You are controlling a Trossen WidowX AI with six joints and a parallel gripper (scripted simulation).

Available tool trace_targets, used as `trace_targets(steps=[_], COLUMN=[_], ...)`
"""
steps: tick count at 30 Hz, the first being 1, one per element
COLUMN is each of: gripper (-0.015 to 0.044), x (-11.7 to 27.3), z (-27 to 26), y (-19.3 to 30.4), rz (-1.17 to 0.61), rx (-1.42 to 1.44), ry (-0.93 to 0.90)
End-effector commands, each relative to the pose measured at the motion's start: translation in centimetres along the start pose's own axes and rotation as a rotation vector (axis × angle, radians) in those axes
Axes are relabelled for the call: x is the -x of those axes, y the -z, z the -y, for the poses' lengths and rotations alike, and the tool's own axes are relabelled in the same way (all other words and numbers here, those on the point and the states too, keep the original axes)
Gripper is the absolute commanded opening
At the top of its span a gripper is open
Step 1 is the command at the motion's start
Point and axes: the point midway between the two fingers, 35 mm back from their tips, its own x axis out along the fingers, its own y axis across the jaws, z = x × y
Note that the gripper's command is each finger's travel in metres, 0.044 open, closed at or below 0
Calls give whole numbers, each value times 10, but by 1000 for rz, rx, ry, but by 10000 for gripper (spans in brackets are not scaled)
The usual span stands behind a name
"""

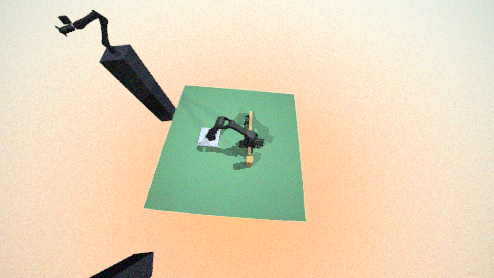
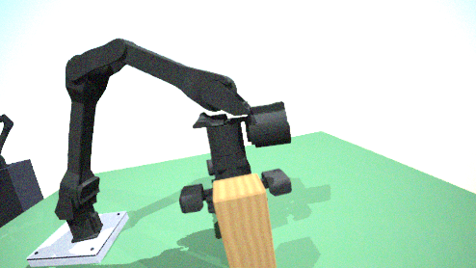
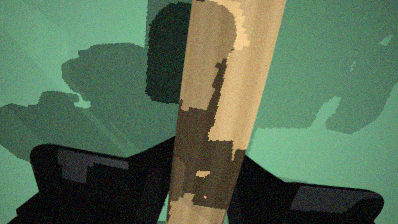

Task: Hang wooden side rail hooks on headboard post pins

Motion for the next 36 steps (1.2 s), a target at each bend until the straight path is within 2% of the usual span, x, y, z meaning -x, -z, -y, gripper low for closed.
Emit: trace_targets(steps=[1, 36], gripper=[0, 0], x=[6, 12], z=[1, 1], y=[0, 0], rz=[-2, -2], rx=[9, 9], ry=[10, 10])
